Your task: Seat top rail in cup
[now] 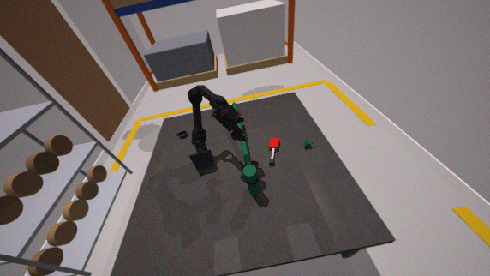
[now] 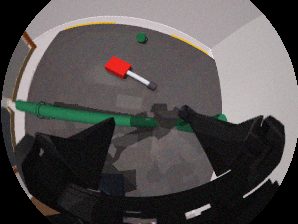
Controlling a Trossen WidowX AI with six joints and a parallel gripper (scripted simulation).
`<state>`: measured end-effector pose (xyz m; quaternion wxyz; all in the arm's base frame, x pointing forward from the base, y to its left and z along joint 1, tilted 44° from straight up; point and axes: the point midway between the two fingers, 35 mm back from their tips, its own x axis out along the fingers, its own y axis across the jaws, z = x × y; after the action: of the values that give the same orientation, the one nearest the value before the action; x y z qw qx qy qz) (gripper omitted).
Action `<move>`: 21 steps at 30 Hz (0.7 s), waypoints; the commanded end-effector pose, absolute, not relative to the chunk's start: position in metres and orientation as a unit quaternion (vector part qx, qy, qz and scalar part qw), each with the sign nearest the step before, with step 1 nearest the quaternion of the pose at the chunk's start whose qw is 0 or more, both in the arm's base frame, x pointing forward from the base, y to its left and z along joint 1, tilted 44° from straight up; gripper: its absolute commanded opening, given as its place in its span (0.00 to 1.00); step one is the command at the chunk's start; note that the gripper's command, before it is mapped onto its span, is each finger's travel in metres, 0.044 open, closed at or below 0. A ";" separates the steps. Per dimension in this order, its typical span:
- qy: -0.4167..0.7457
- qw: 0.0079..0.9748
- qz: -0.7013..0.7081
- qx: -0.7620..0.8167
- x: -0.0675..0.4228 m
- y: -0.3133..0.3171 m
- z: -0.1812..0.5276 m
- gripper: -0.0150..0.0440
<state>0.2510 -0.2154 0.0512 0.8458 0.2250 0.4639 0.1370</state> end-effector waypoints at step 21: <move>0.376 0.836 0.331 -0.223 0.251 -0.284 -0.043 1.00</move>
<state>0.2490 -0.2798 -0.0403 0.8423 -0.2016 0.3796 0.3252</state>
